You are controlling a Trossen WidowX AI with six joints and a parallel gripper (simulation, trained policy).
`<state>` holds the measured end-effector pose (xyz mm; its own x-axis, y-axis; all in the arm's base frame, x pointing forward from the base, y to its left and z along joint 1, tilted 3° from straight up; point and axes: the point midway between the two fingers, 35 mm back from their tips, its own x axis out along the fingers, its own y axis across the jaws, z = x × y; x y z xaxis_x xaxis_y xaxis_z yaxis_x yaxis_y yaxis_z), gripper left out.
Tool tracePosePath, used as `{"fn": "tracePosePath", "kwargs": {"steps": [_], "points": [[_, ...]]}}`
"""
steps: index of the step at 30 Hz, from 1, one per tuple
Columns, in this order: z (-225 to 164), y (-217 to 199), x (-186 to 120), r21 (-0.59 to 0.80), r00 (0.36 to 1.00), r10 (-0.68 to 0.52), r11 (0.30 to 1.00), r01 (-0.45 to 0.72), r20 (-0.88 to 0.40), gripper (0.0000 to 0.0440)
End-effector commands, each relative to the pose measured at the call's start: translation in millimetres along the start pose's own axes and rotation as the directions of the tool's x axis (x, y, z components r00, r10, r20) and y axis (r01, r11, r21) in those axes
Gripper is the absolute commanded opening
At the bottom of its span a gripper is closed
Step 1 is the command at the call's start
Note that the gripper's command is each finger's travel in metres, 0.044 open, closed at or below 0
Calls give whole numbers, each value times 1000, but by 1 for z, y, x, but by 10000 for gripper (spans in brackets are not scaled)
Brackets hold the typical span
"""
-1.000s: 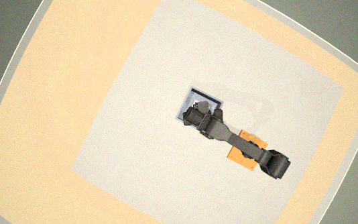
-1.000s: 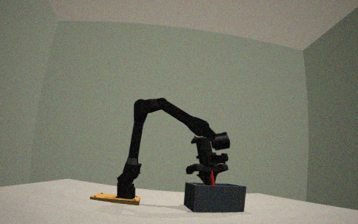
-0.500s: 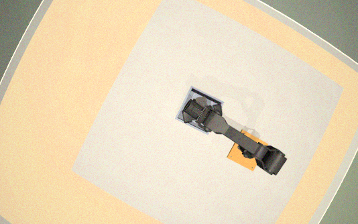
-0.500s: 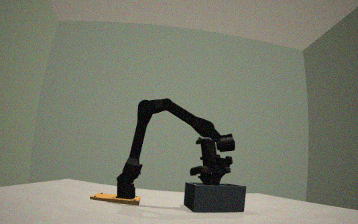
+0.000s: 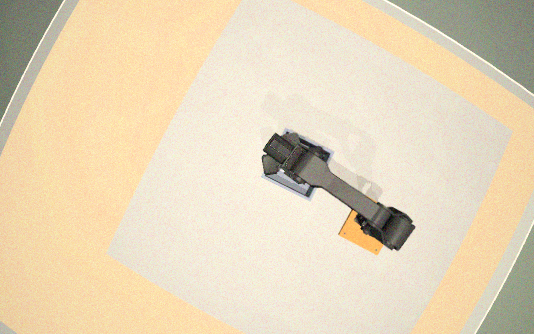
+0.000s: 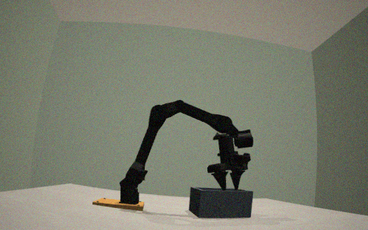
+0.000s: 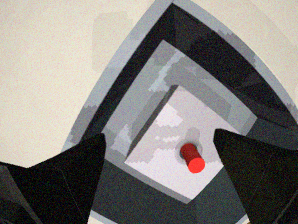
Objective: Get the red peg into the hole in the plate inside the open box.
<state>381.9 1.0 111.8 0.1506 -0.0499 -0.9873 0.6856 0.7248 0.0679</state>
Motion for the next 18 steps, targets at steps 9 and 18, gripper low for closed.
{"fn": "tracePosePath", "kwargs": {"steps": [9, 18], "points": [[12, 27, -10, 11, 996, 44, 999, -43, -73, 440], [17, 46, -20, 25, 992, 42, 999, -39, -120, 440]]}}
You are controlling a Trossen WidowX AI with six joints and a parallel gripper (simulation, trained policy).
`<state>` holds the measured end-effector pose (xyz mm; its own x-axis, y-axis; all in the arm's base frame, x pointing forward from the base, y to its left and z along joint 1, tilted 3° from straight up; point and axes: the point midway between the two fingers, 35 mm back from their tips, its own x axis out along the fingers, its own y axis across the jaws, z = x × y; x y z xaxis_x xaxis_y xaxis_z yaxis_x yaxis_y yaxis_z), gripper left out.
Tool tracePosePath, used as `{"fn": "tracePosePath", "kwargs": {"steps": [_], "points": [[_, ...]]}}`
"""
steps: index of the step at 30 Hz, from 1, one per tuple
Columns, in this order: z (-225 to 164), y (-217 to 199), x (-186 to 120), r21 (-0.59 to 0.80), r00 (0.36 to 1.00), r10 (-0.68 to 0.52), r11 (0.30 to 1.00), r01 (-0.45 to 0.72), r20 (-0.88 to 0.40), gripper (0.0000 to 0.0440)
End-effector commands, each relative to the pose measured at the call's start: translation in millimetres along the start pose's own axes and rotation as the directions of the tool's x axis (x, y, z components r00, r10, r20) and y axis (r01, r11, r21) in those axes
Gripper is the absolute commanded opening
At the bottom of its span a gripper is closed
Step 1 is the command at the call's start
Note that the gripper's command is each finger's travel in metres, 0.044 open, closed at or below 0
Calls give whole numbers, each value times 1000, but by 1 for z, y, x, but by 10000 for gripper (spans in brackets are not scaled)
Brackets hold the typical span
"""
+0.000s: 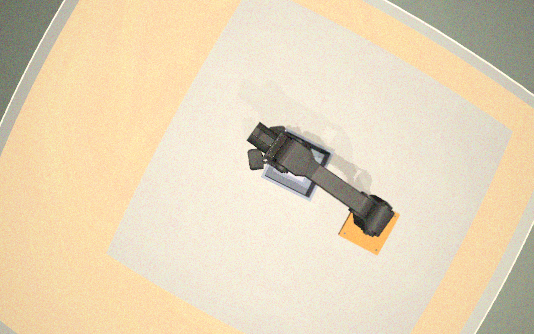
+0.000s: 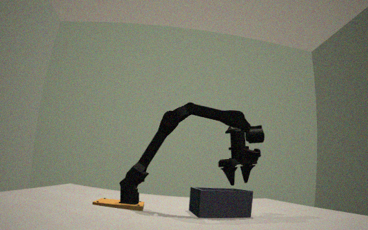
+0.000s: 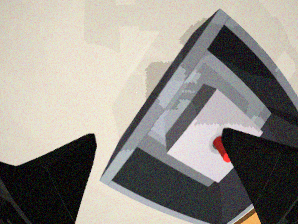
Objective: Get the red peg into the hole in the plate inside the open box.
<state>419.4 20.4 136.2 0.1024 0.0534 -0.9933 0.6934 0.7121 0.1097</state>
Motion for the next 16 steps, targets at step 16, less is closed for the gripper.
{"fn": "tracePosePath", "kwargs": {"steps": [16], "points": [[1, 28, -19, 32, 998, -20, 999, 22, -65, 440]]}}
